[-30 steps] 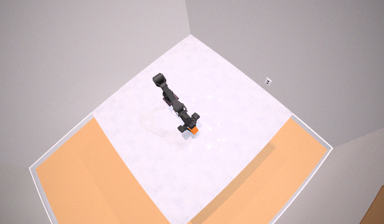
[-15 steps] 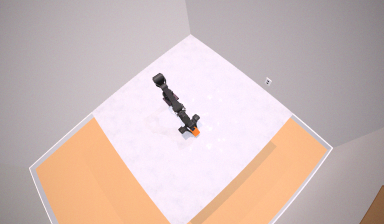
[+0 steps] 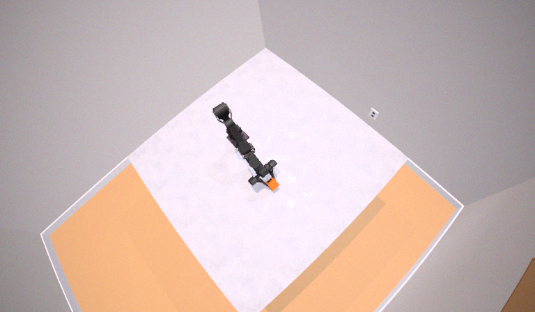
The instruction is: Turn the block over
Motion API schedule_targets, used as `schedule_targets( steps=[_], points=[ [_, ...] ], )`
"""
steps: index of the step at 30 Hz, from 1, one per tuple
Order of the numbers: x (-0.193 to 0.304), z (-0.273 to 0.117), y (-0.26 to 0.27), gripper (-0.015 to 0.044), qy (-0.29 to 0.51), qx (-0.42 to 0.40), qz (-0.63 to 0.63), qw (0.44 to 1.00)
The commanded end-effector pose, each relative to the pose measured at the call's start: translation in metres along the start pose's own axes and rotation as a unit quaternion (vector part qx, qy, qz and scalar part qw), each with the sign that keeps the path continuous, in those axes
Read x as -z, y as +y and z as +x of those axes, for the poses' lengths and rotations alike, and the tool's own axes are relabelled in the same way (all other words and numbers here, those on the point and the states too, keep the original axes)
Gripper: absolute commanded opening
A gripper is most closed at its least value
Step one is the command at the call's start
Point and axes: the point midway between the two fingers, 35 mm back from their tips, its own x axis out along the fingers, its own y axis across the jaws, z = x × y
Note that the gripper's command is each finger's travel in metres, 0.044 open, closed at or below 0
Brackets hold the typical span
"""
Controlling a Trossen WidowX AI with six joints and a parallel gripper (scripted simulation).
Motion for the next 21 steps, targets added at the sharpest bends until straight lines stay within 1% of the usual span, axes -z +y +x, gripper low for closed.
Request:
schedule_targets(
  steps=[1,4,11,21],
  points=[
    [0.0043,-0.0033,0.0004,0.0000,-0.028,-0.001,-0.001,1.000],
    [0.0061,-0.0071,0.0009,0.0000,-0.051,-0.001,-0.003,0.999],
    [0.0046,-0.0100,0.0011,0.0000,-0.068,-0.001,-0.004,0.998],
    [0.0043,-0.0103,0.0011,0.0000,-0.070,-0.001,-0.004,0.998]
  ],
)
